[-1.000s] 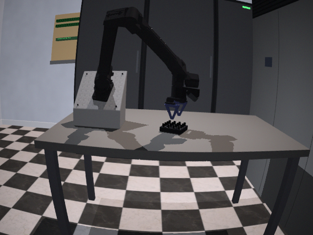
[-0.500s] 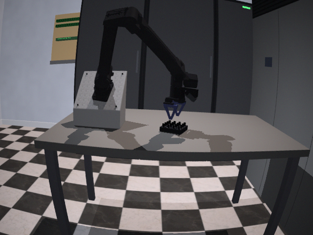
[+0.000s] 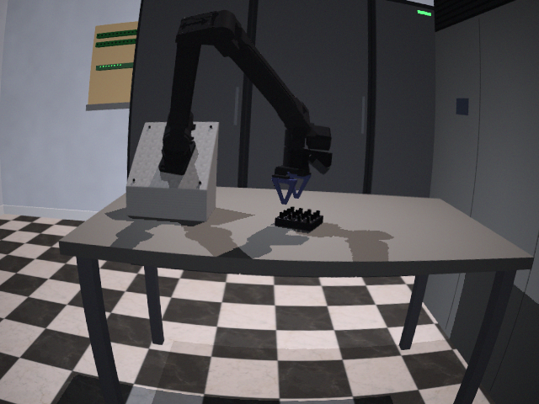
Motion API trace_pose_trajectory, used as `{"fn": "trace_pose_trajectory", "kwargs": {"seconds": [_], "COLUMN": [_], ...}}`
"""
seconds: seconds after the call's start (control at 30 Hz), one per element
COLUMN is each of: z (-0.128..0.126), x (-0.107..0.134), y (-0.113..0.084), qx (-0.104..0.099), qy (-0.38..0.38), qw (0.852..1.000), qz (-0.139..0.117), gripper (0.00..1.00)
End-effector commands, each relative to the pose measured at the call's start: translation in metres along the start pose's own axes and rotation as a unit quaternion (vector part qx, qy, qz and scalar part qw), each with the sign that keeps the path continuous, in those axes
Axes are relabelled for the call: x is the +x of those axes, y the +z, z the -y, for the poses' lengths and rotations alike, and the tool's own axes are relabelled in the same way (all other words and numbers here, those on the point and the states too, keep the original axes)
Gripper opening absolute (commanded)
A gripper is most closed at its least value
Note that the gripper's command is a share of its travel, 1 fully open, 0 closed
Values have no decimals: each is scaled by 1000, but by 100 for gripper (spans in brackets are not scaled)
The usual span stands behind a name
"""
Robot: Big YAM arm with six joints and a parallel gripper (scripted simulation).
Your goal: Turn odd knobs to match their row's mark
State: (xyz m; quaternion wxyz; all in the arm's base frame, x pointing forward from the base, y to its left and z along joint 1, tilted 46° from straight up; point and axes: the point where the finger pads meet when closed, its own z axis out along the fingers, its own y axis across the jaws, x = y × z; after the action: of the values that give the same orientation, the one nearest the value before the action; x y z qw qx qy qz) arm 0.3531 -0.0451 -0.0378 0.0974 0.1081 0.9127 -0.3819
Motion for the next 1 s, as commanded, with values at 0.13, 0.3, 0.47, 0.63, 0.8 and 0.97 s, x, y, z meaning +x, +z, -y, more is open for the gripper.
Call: {"fn": "trace_pose_trajectory", "kwargs": {"seconds": [0.13,0.3,0.47,0.63,0.8,0.97], "z": [-7,-7,-8,-7,-7,-7], "x": [2,8,7,10,10,10], "y": [-15,-14,-15,-14,-14,-14], "qx": [-14,-14,-15,-14,-14,-14], "qy": [15,15,17,15,15,15], "qw": [999,999,999,999,999,999], "qz": [26,26,28,26,26,26], "gripper": [100,100,100,100,100,100]}}
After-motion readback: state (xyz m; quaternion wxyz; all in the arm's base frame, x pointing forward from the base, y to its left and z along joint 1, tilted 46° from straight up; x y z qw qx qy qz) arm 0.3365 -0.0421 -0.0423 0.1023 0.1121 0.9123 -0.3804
